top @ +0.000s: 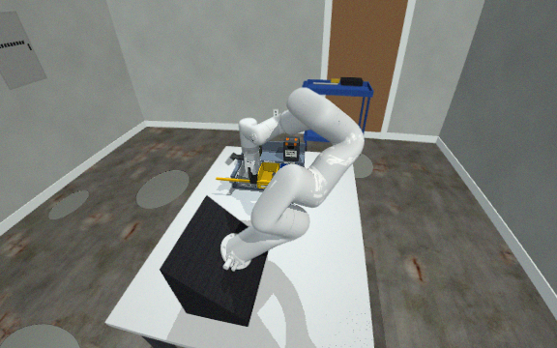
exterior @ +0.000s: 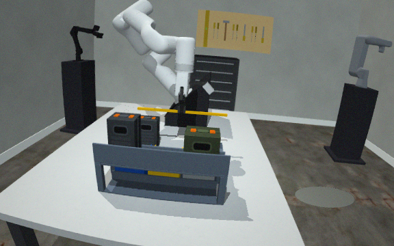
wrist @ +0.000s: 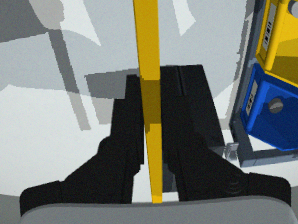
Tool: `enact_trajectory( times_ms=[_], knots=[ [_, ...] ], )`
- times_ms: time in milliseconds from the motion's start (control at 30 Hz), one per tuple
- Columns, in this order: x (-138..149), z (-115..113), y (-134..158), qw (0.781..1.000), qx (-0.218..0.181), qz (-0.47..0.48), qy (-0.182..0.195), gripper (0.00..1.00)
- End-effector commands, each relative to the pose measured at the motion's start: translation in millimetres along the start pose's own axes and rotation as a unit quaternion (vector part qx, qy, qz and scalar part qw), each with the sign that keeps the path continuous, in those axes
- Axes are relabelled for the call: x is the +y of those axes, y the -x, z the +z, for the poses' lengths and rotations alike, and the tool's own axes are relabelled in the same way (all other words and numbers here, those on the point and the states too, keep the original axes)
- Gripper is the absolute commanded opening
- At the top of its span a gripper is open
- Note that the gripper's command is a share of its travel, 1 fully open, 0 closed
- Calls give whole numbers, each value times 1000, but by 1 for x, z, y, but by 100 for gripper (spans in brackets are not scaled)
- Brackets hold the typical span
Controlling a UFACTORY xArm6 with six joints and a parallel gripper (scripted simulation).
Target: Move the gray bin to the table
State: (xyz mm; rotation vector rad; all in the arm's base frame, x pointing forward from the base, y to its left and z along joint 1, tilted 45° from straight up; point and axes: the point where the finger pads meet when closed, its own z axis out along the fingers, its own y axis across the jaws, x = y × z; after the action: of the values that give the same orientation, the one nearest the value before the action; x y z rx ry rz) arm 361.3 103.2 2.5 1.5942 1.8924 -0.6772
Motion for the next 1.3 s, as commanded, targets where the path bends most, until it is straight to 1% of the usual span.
enact_trajectory(
  times_ms=[0,67,233,633,800,1200,1267],
  knots=[
    [0,-1,0,1000,1,0,1,0],
    [0,-1,0,1000,1,0,1,0],
    [-39,-1,-8,1000,1,0,1,0],
    [-39,-1,-8,1000,1,0,1,0],
    [-92,0,-19,1000,1,0,1,0],
    [-92,0,-19,1000,1,0,1,0],
    [-96,0,-20,1000,1,0,1,0]
  ],
)
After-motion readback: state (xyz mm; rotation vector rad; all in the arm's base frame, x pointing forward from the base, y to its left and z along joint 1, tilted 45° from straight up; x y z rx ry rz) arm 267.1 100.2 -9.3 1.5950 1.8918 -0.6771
